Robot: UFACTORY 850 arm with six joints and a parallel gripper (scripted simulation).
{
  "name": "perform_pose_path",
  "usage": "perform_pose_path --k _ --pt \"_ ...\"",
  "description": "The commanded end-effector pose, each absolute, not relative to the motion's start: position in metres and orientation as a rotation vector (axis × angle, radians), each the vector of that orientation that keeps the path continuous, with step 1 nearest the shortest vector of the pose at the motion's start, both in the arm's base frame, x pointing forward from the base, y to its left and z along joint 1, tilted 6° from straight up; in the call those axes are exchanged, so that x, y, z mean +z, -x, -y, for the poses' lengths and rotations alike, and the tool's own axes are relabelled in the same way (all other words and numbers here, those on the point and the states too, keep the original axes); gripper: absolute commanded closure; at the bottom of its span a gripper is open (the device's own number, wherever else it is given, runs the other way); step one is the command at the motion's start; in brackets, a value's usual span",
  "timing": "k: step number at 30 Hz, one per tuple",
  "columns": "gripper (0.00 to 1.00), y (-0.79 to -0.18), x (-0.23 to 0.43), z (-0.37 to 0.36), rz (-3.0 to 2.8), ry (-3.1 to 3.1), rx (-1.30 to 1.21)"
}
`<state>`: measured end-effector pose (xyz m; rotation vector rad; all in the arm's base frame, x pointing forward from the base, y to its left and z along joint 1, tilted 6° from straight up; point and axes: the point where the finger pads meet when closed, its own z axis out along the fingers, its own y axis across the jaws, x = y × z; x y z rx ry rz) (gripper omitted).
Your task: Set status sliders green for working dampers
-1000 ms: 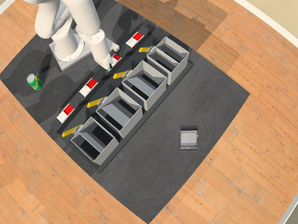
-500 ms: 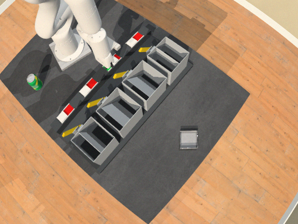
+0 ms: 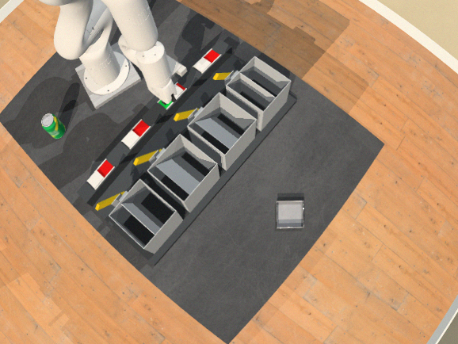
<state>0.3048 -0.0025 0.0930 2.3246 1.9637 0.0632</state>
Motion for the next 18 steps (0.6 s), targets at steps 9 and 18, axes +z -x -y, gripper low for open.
perform_pose_path --k 9,18 --pt "1.0 -0.3061 0.093 -0.0016 -1.963 -2.323 0.066" --pt "1.0 -0.3065 0.0929 -0.0044 -1.963 -2.323 0.066"
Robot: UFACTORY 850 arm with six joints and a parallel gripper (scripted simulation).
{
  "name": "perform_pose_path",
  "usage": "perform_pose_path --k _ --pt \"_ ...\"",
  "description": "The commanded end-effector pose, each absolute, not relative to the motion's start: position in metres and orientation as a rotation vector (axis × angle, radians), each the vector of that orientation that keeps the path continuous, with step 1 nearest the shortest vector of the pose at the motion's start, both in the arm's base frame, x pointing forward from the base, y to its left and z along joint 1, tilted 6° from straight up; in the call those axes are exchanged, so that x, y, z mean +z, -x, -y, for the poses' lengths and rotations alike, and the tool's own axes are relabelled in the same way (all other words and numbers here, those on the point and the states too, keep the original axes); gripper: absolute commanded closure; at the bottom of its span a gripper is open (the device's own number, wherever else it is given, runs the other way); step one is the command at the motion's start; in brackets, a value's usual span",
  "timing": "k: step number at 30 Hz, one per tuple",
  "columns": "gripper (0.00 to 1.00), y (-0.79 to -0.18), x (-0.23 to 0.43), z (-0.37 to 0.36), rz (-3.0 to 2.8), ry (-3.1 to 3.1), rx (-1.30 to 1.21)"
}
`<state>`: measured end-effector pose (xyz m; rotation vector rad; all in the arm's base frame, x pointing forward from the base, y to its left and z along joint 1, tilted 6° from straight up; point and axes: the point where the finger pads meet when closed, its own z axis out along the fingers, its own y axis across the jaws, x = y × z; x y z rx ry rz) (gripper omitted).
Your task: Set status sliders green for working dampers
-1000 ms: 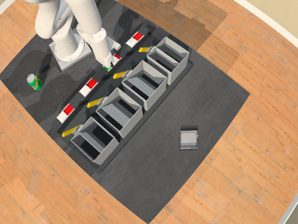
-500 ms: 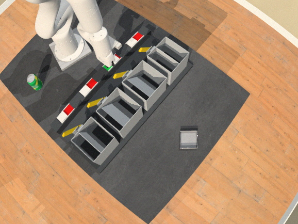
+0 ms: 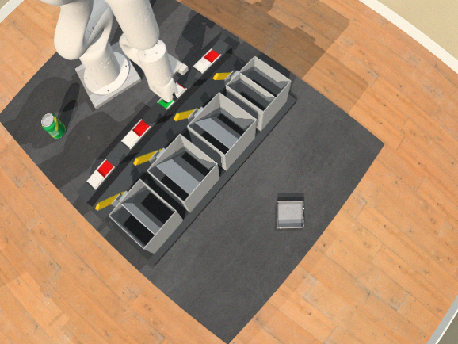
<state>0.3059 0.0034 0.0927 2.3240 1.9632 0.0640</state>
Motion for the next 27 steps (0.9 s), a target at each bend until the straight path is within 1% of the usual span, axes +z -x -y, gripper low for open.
perform_pose_path --k 1,27 --pt "1.0 -0.3066 0.0929 -0.0046 -1.963 -2.323 0.066" --pt "1.0 -0.307 0.0928 -0.0073 -1.963 -2.323 0.066"
